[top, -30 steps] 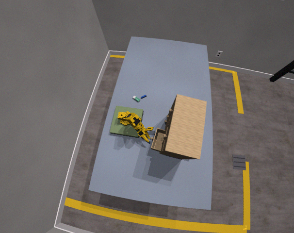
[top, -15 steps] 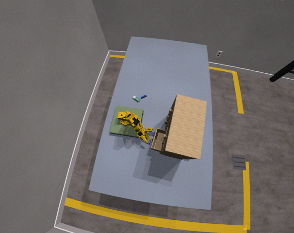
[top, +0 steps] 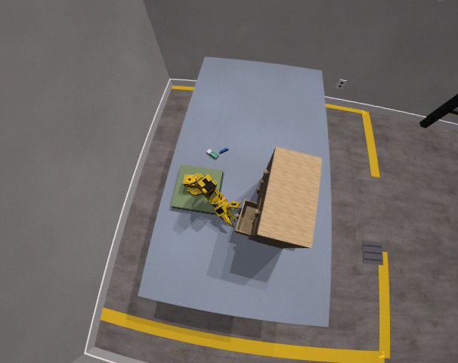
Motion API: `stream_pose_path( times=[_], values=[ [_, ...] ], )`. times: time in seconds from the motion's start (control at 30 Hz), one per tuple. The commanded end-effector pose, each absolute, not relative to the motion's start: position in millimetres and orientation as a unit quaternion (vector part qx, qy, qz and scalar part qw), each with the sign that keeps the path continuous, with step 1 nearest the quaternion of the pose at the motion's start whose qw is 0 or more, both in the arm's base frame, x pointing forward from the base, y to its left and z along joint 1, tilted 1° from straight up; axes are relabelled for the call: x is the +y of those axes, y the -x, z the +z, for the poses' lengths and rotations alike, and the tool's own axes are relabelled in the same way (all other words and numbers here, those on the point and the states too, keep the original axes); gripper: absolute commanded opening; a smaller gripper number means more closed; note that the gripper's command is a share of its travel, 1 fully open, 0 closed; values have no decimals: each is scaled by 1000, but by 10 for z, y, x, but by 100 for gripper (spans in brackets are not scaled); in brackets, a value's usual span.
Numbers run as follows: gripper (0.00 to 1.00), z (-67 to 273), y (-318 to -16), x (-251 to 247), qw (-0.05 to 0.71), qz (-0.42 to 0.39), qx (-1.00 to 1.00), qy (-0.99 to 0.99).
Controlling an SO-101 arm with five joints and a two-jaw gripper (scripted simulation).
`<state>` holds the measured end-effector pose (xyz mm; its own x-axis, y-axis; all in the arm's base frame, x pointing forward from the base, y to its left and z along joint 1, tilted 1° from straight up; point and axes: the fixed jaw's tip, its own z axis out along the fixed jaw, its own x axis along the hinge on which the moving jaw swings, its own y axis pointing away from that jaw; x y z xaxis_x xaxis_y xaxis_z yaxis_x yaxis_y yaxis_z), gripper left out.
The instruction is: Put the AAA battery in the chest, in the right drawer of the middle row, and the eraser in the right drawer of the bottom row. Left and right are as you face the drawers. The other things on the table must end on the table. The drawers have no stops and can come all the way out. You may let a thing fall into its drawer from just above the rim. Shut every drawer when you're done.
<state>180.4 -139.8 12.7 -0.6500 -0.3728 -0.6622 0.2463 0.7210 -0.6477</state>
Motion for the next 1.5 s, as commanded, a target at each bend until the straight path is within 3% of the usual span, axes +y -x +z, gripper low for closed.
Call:
stream_pose_path(
  times=[0.0, 1.47],
  values=[
    [21, 135, -1831, -1450, 411, -357, 839, 18],
    [21, 393, -1870, -1493, 355, -223, 899, -128]
  ],
)
